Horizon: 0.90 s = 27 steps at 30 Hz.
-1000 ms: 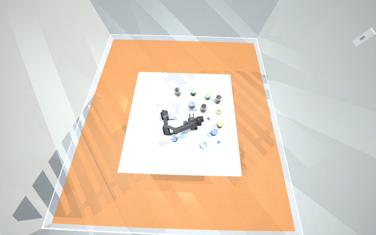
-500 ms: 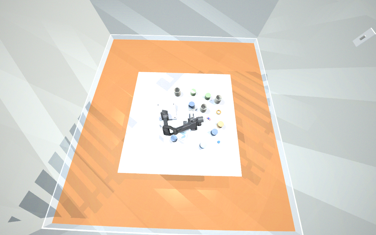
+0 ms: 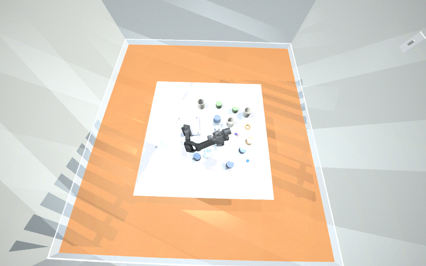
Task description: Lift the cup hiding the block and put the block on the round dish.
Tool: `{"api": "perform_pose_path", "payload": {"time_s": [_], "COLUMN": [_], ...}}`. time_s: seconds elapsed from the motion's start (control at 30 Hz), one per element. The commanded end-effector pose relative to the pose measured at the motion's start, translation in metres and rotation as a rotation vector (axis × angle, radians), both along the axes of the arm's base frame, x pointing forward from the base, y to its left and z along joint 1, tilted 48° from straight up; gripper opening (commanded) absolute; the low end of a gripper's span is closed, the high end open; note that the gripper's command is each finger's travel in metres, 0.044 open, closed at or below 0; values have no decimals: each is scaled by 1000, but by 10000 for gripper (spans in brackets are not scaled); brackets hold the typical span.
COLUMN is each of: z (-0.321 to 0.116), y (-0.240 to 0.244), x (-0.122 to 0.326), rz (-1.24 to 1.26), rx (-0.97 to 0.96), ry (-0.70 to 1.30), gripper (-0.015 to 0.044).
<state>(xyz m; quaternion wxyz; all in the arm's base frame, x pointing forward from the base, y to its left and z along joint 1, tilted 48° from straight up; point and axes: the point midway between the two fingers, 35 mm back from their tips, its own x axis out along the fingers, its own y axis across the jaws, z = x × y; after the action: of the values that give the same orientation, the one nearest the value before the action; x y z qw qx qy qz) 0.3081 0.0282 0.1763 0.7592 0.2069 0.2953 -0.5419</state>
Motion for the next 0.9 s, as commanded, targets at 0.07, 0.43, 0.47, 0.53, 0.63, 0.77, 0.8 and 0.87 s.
{"api": "perform_pose_path", "payload": {"time_s": [0.07,0.43,0.47,0.53,0.63,0.77,0.8,0.87], "z": [24,28,28,28,29,29,29,30], "y": [24,6,2,-6,-17,-31,-35,-42], "x": [-10,-14,-14,-16,-18,-22,-23,-25], "rz": [17,12,11,9,6,2,0,-1], "rx": [4,13,15,18,21,25,25,26], "ry": [-6,0,1,2,4,5,5,6], "gripper": [0,0,0,0,0,0,0,0]}}
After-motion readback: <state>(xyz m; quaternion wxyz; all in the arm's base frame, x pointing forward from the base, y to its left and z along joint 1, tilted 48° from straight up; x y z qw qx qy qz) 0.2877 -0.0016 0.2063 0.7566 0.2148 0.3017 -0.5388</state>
